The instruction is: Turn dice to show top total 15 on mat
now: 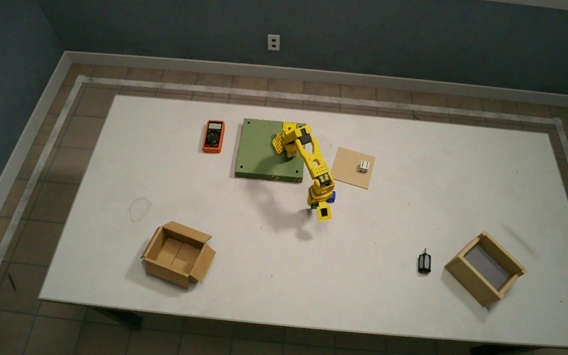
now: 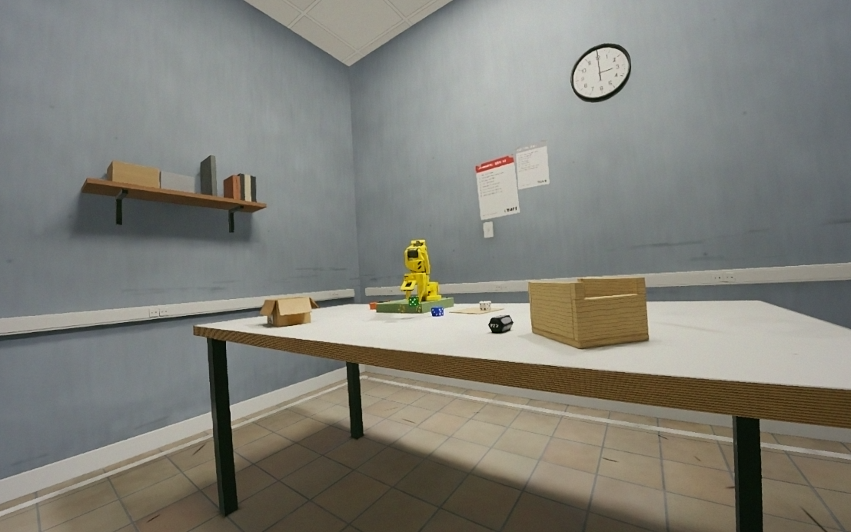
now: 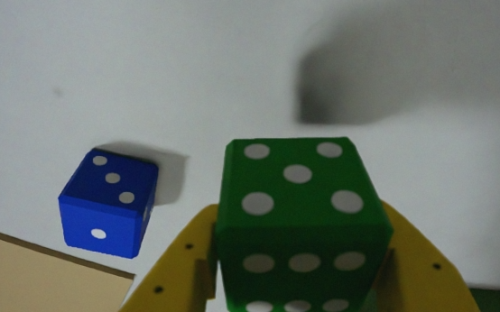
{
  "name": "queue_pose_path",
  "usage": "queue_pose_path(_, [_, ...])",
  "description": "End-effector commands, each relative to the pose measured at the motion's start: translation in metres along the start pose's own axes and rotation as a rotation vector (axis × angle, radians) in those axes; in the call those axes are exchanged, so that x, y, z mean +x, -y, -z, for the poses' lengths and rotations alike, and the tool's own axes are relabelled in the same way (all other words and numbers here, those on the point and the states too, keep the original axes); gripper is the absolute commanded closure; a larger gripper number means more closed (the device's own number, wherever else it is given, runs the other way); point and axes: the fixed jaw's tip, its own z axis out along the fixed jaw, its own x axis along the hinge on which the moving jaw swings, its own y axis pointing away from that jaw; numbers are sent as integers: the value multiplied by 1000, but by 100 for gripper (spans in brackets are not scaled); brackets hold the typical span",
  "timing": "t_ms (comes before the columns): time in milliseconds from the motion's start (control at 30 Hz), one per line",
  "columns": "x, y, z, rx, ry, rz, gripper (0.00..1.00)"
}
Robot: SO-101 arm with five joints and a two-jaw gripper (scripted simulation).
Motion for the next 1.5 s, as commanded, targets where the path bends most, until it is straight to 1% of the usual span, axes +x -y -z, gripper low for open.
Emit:
queue_pose_path(0, [3, -22, 1, -2, 14, 84, 100])
queue_pose_path(100, [8, -35, 1, 0, 15, 141, 100])
queue_pose_path(200, [11, -43, 1, 1, 15, 176, 100])
queue_pose_path(533, [13, -46, 1, 2, 15, 193, 100])
queue_pose_path(667, [17, -53, 1, 3, 15, 225, 100])
queue_pose_path(800, [25, -68, 1, 5, 16, 295, 100])
queue_pose_path(933, [38, -87, 0, 8, 16, 392, 100])
queue_pose_path(1000, [38, -87, 0, 8, 16, 392, 100])
queue_pose_path(1200, [59, -112, 0, 12, 17, 528, 100])
queue_pose_path(1333, [68, -121, 0, 14, 17, 579, 100])
queue_pose_path(1467, [71, -123, -1, 15, 17, 593, 100])
